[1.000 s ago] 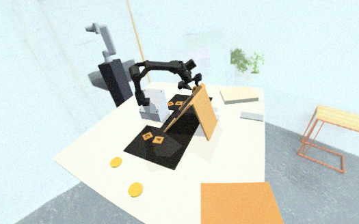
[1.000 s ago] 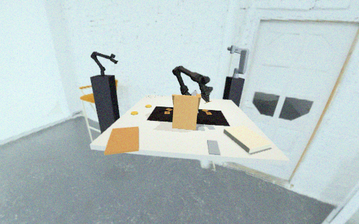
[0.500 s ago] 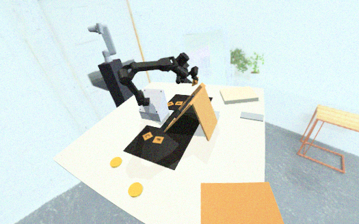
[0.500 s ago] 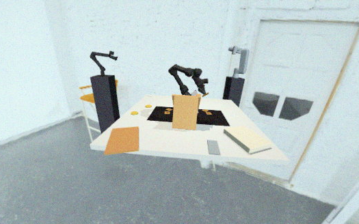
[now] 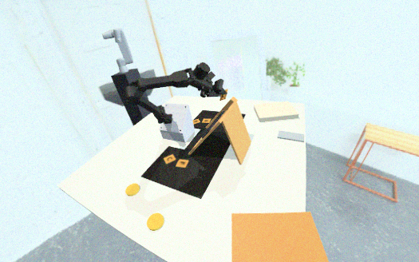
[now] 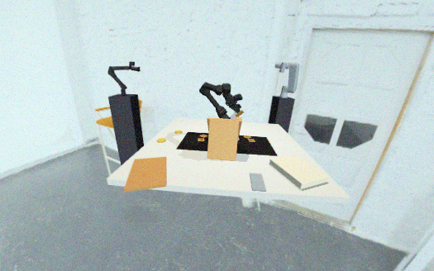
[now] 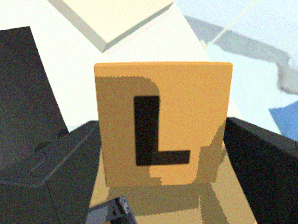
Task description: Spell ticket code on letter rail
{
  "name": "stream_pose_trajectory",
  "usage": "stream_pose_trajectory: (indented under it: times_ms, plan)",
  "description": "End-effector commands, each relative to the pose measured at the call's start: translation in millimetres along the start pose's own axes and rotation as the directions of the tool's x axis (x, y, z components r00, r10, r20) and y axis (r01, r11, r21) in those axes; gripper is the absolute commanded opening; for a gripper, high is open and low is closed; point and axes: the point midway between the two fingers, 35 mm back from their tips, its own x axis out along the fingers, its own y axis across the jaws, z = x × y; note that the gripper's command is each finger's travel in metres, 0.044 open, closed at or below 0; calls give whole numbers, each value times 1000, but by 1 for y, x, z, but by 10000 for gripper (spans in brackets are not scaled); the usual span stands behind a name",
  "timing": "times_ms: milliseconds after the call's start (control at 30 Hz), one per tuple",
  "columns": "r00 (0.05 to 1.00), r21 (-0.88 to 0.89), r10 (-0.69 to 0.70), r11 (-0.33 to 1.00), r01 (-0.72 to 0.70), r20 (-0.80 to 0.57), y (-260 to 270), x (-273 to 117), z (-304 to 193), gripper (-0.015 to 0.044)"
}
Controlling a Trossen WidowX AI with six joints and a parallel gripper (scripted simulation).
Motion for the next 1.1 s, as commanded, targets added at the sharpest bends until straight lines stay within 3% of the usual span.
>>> stream_pose_trajectory:
  times_ms: [0, 467, 1067]
  plan:
    - [999, 87, -37, 996, 37, -3, -12, -10, -20, 0]
    - [981, 397, -176, 897, 196, -87, -46, -52, -104, 0]
    - [907, 667, -299, 615, 420, -295, -47, -112, -214, 0]
